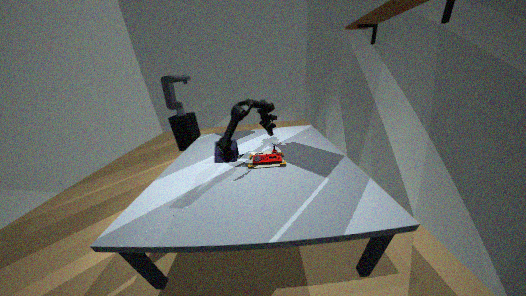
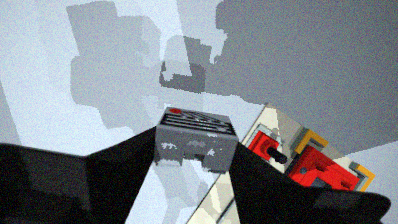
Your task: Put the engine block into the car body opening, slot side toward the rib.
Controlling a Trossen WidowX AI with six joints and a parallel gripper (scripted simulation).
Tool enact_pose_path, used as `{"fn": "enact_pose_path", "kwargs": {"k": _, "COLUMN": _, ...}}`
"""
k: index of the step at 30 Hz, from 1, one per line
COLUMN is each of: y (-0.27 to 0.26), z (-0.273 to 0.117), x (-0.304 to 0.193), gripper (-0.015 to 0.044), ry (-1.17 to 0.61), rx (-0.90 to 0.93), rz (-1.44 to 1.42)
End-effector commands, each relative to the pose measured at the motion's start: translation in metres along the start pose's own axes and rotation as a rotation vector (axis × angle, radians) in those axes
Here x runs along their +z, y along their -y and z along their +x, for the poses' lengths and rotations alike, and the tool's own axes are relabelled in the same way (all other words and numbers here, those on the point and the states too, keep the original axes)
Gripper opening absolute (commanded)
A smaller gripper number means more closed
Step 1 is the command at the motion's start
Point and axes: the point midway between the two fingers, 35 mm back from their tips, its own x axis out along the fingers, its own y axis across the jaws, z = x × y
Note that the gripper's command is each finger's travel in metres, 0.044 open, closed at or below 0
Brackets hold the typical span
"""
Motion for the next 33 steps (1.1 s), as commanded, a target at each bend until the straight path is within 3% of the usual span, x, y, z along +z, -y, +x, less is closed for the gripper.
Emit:
{"fn": "enact_pose_path", "kwargs": {"k": 1, "y": 0.001, "z": 0.000, "x": -0.004, "gripper": 0.0000, "ry": 0.115, "rx": -0.002, "rz": -0.005}}
{"fn": "enact_pose_path", "kwargs": {"k": 12, "y": 0.003, "z": 0.002, "x": -0.019, "gripper": 0.0000, "ry": 0.456, "rx": -0.011, "rz": -0.005}}
{"fn": "enact_pose_path", "kwargs": {"k": 22, "y": 0.003, "z": 0.002, "x": -0.020, "gripper": 0.0000, "ry": 0.466, "rx": -0.012, "rz": -0.005}}
{"fn": "enact_pose_path", "kwargs": {"k": 33, "y": 0.001, "z": 0.024, "x": -0.029, "gripper": 0.0000, "ry": 0.600, "rx": -0.013, "rz": -0.007}}
